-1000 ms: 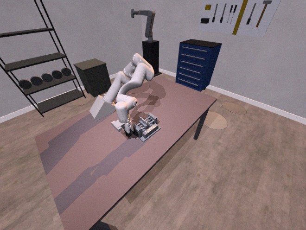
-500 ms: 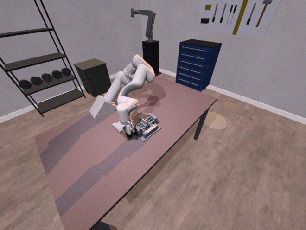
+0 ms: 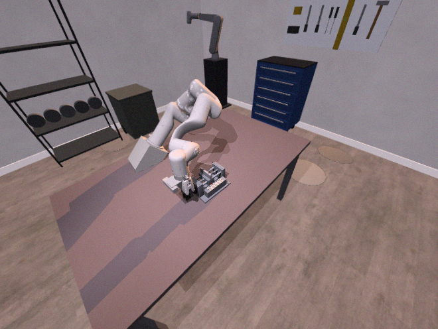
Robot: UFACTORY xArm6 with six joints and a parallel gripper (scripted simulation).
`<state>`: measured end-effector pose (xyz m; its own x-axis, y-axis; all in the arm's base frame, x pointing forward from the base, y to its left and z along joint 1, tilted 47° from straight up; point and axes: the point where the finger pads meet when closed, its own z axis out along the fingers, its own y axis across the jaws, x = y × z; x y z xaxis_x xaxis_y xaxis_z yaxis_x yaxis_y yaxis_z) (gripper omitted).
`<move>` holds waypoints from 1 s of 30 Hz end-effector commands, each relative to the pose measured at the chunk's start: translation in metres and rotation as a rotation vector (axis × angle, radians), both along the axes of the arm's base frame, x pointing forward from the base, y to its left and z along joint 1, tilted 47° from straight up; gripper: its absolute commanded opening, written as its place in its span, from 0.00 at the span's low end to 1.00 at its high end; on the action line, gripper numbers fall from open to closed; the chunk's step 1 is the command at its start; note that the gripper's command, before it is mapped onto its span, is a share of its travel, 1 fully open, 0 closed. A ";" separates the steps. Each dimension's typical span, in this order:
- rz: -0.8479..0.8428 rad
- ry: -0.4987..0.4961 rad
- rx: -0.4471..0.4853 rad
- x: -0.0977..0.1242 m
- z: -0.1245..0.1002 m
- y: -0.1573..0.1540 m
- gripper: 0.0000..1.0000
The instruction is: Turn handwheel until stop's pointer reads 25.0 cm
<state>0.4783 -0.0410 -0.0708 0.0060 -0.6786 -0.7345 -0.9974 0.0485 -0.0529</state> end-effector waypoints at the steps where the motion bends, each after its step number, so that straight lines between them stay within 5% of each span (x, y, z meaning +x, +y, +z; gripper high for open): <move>1: -0.003 -0.005 -0.003 0.006 0.002 -0.003 0.06; 18: -0.003 -0.005 -0.003 0.022 0.018 -0.020 0.06; 30: -0.003 -0.005 -0.003 0.007 0.036 -0.040 0.06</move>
